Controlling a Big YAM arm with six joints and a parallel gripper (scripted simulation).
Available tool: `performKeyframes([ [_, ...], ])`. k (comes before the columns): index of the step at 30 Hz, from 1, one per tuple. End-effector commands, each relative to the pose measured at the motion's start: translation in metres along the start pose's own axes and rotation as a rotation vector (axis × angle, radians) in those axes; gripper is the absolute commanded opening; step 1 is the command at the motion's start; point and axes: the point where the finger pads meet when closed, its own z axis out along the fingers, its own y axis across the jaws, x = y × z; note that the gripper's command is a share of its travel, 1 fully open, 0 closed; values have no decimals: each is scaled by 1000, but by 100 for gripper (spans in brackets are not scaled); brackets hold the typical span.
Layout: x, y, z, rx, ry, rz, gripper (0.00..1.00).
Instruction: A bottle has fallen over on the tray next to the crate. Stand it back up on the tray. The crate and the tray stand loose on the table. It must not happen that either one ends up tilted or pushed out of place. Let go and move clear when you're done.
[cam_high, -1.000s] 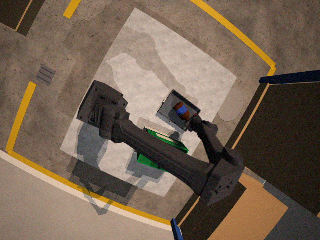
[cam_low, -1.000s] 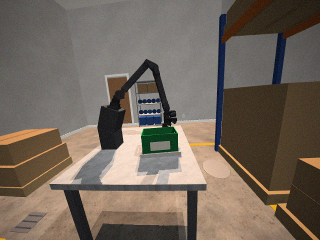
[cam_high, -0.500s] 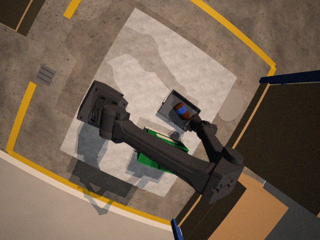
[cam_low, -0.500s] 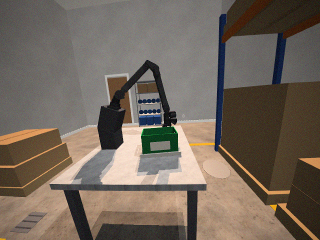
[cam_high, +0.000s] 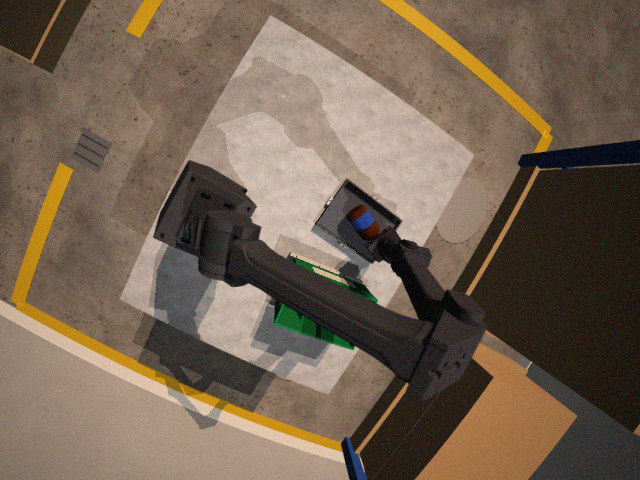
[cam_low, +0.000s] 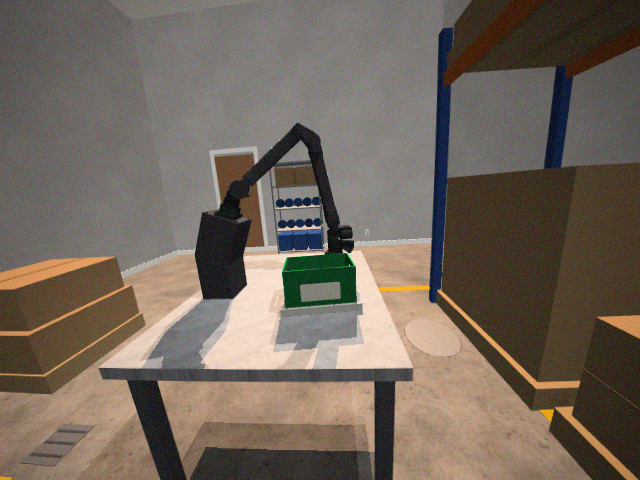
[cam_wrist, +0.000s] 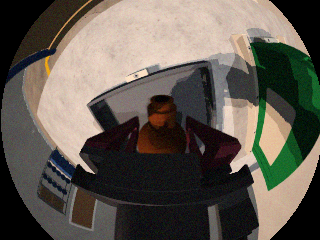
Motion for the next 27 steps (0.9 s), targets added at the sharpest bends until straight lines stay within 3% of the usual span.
performKeyframes([
  [1, -8, 0, 13, -6, -11, 1, 61],
  [27, -5, -2, 26, -3, -7, 1, 61],
])
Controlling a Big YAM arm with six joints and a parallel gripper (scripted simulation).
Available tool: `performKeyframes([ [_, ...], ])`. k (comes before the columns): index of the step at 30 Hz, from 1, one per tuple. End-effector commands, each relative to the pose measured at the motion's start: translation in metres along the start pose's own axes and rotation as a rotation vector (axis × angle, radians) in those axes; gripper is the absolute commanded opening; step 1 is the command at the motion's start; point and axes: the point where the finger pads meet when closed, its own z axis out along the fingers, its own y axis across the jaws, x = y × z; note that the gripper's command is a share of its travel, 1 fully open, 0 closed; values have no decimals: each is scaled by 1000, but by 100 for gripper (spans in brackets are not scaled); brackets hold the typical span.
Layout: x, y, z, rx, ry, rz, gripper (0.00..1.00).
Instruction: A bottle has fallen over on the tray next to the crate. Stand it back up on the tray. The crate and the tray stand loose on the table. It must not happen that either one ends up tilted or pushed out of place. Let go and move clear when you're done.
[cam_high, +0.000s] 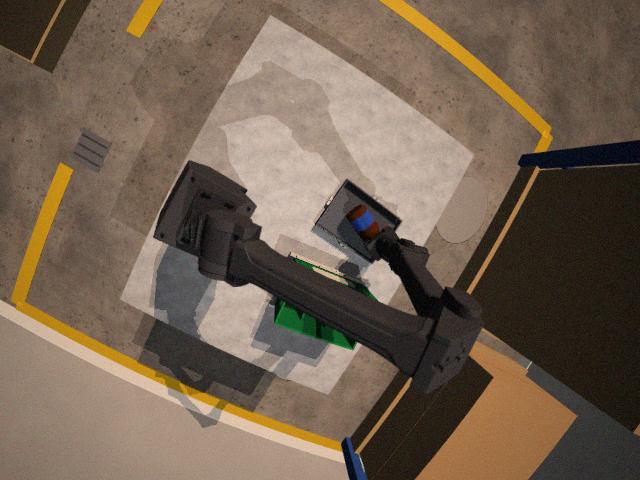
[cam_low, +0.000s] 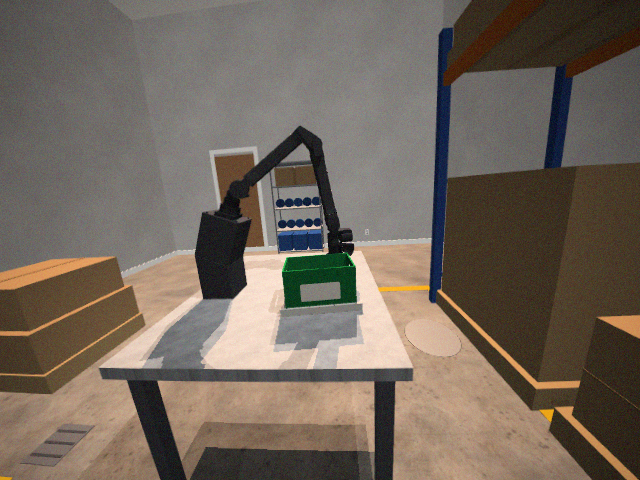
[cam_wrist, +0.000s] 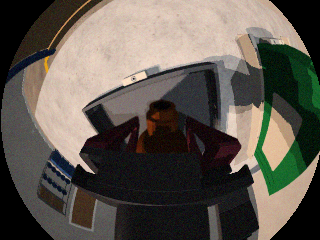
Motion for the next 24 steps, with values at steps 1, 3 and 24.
performKeyframes([
  [1, -5, -3, 11, -2, -6, 1, 61],
  [3, -5, -3, 11, -2, -6, 1, 61],
  [24, -5, -3, 11, -2, -6, 1, 61],
])
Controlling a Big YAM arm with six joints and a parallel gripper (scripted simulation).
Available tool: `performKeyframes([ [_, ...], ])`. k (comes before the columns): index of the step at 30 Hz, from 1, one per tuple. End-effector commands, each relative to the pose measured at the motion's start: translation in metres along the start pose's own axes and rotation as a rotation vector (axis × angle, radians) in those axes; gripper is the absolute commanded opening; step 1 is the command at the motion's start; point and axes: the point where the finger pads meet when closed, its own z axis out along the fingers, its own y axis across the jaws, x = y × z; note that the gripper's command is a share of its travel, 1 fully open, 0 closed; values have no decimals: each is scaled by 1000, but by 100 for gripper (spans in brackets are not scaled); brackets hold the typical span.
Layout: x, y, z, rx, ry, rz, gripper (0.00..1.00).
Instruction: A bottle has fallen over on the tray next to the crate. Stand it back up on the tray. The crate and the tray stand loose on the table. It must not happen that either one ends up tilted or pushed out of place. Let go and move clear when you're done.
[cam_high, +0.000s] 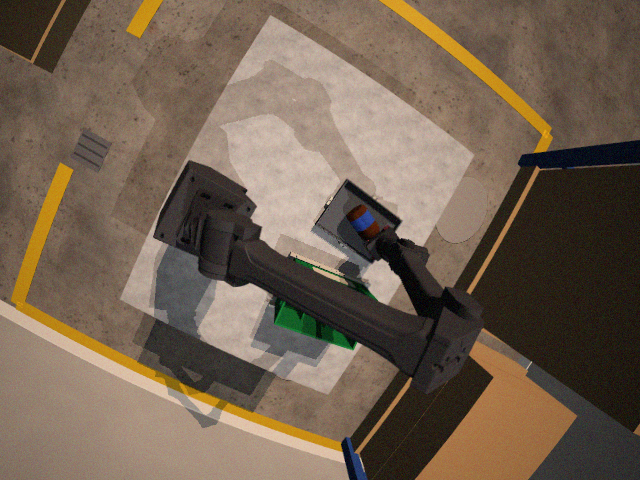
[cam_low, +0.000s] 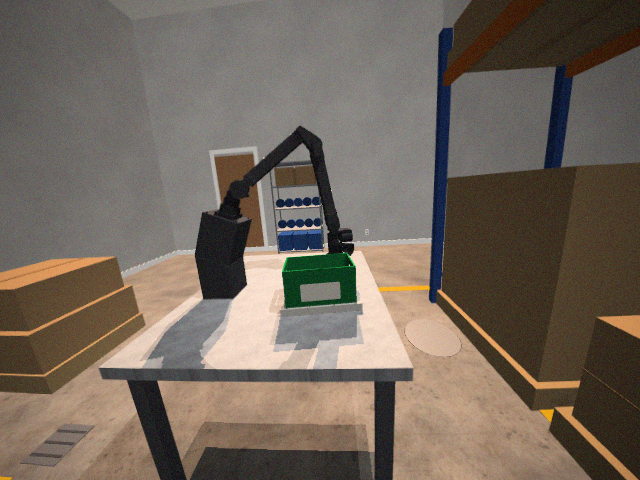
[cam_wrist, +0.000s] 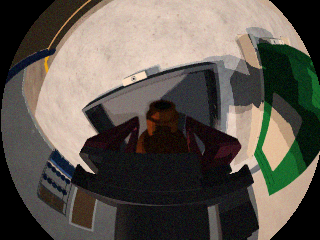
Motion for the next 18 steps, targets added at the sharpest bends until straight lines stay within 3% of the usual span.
performKeyframes([
  [1, -5, -3, 11, -2, -6, 1, 61],
  [9, -5, -3, 11, -2, -6, 1, 61],
  [10, -5, -3, 11, -2, -6, 1, 0],
  [18, -1, -4, 11, 2, -1, 6, 0],
])
